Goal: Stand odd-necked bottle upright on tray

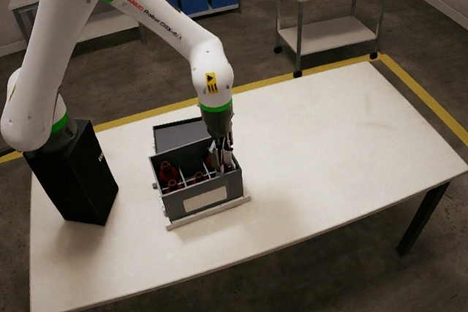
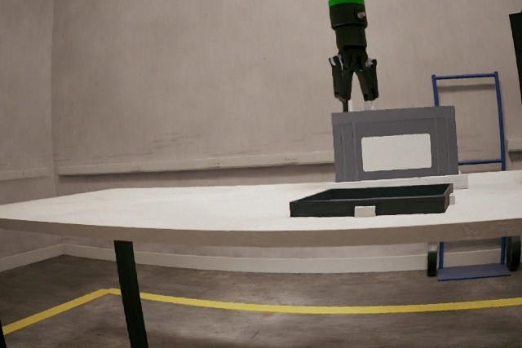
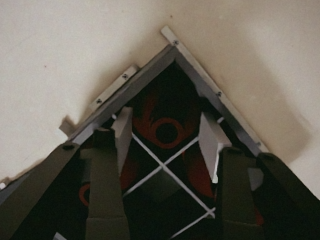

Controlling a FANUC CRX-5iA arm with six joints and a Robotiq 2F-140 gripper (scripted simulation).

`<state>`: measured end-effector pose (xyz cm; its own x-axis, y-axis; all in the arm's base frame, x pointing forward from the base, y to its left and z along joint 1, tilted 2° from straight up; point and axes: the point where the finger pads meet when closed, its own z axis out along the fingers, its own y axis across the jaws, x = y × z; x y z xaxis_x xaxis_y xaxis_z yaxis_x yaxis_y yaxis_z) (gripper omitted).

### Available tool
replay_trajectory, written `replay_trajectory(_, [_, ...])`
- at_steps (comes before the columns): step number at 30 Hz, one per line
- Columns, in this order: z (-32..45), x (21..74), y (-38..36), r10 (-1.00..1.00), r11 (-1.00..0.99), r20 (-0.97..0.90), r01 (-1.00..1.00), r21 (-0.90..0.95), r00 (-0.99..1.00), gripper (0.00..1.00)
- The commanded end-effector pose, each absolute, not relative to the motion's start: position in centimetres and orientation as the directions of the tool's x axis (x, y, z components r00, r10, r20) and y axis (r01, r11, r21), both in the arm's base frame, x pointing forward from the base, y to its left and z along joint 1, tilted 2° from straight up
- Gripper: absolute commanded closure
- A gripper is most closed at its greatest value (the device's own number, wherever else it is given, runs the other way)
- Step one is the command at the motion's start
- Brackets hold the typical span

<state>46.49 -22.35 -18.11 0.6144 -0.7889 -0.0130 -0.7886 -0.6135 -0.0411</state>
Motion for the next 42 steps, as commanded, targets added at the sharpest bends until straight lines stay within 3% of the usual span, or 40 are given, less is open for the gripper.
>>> replay_trajectory(1, [-18.0,46.6,-22.4,-0.789,-0.614,-0.011,-0.788,-0.042,0.615,0.56])
replay_trajectory(42, [-14.8,46.5,-22.5,-0.789,-0.614,-0.011,-0.788,-0.042,0.615,0.56])
